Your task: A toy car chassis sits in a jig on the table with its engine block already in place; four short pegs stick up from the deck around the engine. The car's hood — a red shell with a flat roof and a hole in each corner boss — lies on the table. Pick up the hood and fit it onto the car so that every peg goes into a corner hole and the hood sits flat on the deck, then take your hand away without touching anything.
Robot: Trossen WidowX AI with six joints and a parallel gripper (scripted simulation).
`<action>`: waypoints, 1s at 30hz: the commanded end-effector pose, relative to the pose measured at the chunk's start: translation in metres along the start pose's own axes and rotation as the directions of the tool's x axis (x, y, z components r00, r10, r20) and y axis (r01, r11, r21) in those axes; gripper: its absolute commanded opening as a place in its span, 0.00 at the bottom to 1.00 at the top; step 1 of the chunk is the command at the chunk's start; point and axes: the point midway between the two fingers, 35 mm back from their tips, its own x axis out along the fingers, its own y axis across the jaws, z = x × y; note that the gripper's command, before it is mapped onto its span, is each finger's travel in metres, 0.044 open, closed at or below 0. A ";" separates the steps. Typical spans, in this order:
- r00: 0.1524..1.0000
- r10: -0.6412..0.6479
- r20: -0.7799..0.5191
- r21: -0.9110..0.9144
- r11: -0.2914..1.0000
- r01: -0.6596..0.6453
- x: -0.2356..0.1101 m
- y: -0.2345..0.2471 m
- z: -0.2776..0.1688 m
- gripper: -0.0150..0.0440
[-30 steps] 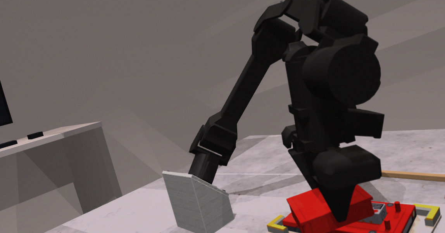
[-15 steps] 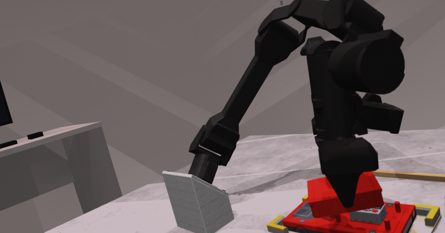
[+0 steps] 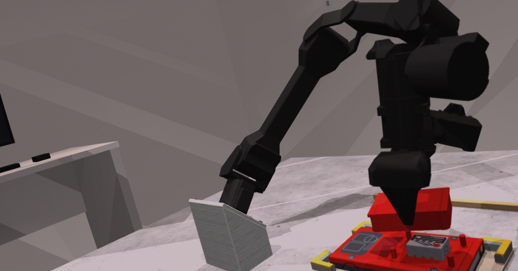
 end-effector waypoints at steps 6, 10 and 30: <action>1.000 0.001 -0.001 0.151 0.989 -0.001 -0.003 0.023 0.005 0.25; 1.000 0.004 -0.008 0.225 0.974 -0.002 -0.003 0.034 0.006 0.25; 1.000 0.006 -0.009 0.252 0.968 -0.004 0.046 0.036 0.013 0.25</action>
